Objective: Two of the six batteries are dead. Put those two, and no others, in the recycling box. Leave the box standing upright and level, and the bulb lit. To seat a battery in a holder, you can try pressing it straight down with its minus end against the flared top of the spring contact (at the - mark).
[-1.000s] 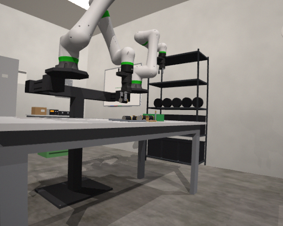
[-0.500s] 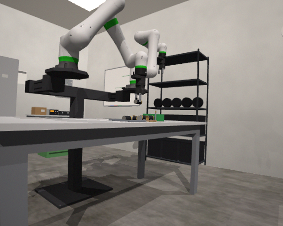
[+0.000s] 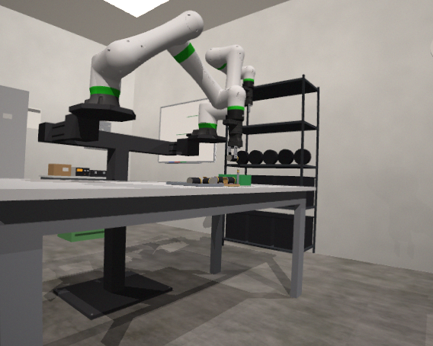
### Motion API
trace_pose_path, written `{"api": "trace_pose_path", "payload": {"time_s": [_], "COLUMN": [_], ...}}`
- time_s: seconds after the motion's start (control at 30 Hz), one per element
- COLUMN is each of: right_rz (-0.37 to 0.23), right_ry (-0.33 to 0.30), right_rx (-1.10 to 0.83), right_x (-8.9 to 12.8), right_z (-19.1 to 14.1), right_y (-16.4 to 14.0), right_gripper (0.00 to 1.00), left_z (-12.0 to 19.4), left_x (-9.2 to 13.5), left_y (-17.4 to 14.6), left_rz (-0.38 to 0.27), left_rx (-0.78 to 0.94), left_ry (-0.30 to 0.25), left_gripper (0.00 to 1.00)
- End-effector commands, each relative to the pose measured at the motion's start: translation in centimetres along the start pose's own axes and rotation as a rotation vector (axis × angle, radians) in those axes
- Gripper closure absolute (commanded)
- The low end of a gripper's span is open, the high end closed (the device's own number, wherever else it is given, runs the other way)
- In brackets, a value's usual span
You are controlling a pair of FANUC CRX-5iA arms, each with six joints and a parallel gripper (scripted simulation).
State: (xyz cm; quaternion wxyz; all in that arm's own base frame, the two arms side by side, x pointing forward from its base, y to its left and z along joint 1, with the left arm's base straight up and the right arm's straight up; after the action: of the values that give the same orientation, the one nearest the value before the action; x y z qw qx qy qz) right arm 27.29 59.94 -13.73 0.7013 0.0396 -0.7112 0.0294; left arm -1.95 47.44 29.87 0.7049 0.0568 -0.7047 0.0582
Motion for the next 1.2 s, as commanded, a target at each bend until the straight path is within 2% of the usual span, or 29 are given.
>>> {"api": "trace_pose_path", "payload": {"time_s": [0.0, 0.3, 1.17], "right_rz": [0.012, 0.012, 0.012], "right_ry": [0.013, 0.013, 0.013], "right_rx": [-0.001, -0.001, -0.002], "right_x": [-0.1, -0.1, -0.1], "right_z": [-1.2, -1.9, -1.9], "right_y": [3.1, 5.4, 5.4], "right_gripper": [0.43, 0.43, 0.43], "left_z": [0.0, 0.0, 0.0], "left_x": [0.1, 0.1, 0.1], "left_y": [0.0, 0.0, 0.0], "left_rz": [-0.002, -0.002, -0.002], "left_rx": [0.000, 0.000, 0.000], "left_ry": [0.000, 0.000, 0.000], "left_gripper": [0.00, 0.00, 0.00]}}
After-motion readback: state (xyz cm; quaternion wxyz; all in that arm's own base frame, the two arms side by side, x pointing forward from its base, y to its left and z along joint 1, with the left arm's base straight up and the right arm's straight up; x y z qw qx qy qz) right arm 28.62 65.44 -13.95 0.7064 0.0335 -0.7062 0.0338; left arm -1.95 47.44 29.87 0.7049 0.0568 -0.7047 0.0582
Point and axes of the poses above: on each arm, the point where the finger pads meet when closed, its own x axis back along the fingers, its own z axis across the jaws, y = z × x, the point moved 1 cm from there along x, back along the fingers, and after that the axes turned 7 degrees about x, right-handed, at the moved point
